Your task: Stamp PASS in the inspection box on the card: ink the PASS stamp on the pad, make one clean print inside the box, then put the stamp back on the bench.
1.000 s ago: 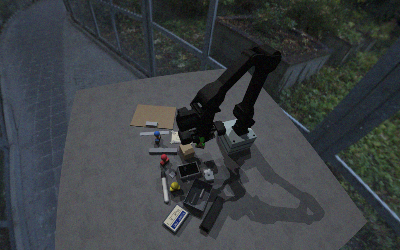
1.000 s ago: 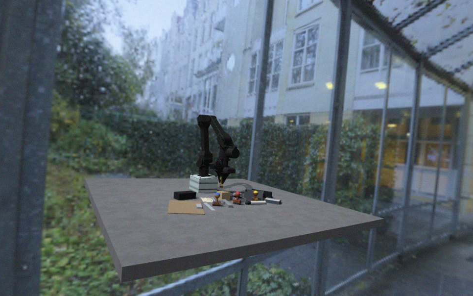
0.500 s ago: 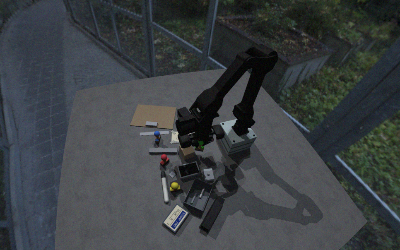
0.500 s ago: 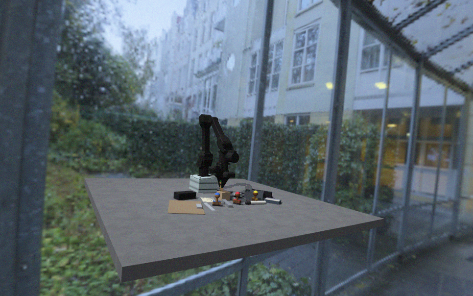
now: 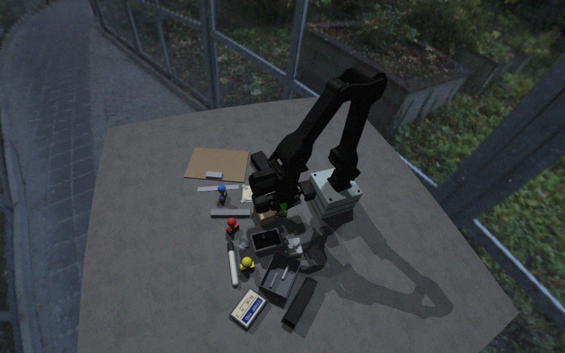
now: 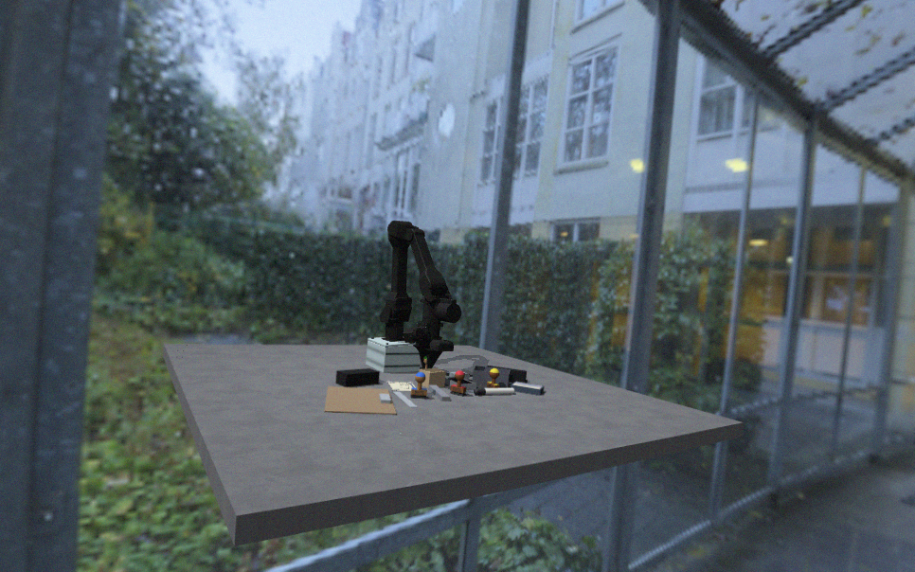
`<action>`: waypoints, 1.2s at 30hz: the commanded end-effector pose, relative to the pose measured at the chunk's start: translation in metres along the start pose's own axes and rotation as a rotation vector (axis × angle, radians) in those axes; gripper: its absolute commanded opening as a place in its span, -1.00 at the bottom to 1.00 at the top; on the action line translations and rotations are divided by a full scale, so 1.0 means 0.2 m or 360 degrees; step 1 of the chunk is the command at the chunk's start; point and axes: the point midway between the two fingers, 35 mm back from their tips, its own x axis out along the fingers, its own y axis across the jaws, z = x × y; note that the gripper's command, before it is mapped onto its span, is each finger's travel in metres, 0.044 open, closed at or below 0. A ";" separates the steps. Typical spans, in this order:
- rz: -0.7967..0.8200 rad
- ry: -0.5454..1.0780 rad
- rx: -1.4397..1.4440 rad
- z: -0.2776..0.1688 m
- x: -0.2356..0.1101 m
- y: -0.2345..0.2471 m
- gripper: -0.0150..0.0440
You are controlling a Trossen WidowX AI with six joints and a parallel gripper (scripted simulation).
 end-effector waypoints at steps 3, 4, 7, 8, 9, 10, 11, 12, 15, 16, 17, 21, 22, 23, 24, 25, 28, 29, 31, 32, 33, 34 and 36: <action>-0.0016 -0.0005 -0.0008 0.00 0.05 -0.02 -0.49; -0.0016 -0.0005 -0.0008 0.00 0.05 -0.02 -0.49; -0.0016 -0.0005 -0.0008 0.00 0.05 -0.02 -0.49; -0.0016 -0.0005 -0.0008 0.00 0.05 -0.02 -0.49; -0.0006 -0.0001 0.0000 0.00 0.04 -0.01 -0.40; -0.0006 -0.0001 0.0000 0.00 0.04 -0.01 -0.31; -0.0006 -0.0001 0.0000 0.00 0.04 -0.01 -0.22; -0.0006 -0.0001 0.0000 0.00 0.04 -0.01 -0.14; -0.0006 -0.0001 0.0000 0.00 0.04 -0.01 0.13; -0.0006 -0.0001 0.0000 0.00 0.04 -0.01 0.22; -0.0006 -0.0001 0.0000 0.00 0.04 -0.01 0.31; -0.0006 -0.0001 -0.0001 0.00 0.02 -0.01 0.39; -0.0006 -0.0001 -0.0001 0.00 -0.01 0.00 0.39; -0.0007 -0.0001 -0.0002 0.00 -0.08 0.02 0.39; -0.0007 -0.0001 -0.0003 0.00 -0.16 0.03 0.39; -0.0009 -0.0002 -0.0004 0.00 -0.25 0.03 0.39; -0.0013 -0.0003 -0.0007 0.01 -0.48 0.00 0.39; -0.0014 -0.0003 -0.0008 0.01 -0.53 -0.01 0.39; -0.0014 -0.0003 -0.0008 0.01 -0.55 -0.02 0.39; -0.0014 -0.0003 -0.0008 0.01 -0.55 -0.02 0.39; -0.0014 -0.0003 -0.0008 0.01 -0.55 -0.02 0.39; -0.0014 -0.0003 -0.0008 0.01 -0.55 -0.02 0.39; -0.0014 -0.0003 -0.0008 0.01 -0.55 -0.02 0.39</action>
